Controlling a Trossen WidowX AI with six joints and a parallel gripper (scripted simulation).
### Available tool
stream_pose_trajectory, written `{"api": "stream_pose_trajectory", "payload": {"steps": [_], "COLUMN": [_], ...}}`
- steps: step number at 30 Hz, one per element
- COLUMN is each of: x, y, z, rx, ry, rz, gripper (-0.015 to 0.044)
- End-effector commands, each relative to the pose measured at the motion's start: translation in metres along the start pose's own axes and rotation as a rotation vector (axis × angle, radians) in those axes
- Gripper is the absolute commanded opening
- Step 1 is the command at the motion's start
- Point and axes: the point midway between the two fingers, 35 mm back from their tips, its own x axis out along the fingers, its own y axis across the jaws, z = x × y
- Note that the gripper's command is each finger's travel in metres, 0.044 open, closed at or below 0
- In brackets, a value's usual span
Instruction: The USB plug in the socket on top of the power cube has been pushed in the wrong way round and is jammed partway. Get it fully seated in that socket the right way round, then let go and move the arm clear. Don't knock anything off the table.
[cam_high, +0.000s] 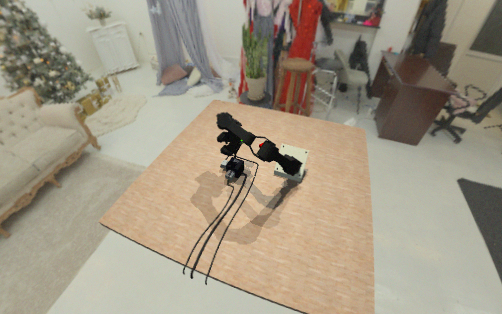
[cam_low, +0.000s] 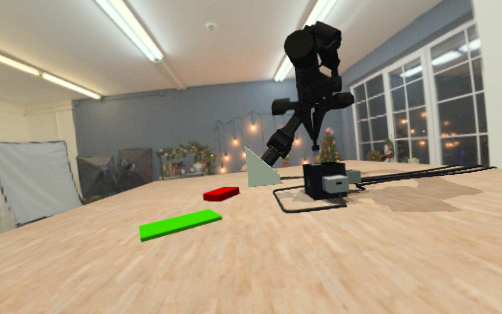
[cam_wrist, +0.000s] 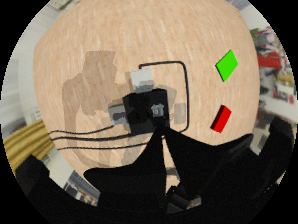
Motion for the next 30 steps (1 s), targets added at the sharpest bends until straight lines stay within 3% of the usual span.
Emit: {"api": "stream_pose_trajectory", "payload": {"steps": [1, 30], "x": [0.0002, 0.0002], "y": [0.0000, 0.0000], "z": [-0.0001, -0.0002], "rx": [-0.102, -0.861], "ry": [0.000, 0.000], "rz": [0.000, 0.000], "gripper": [0.0000, 0.0000]}}
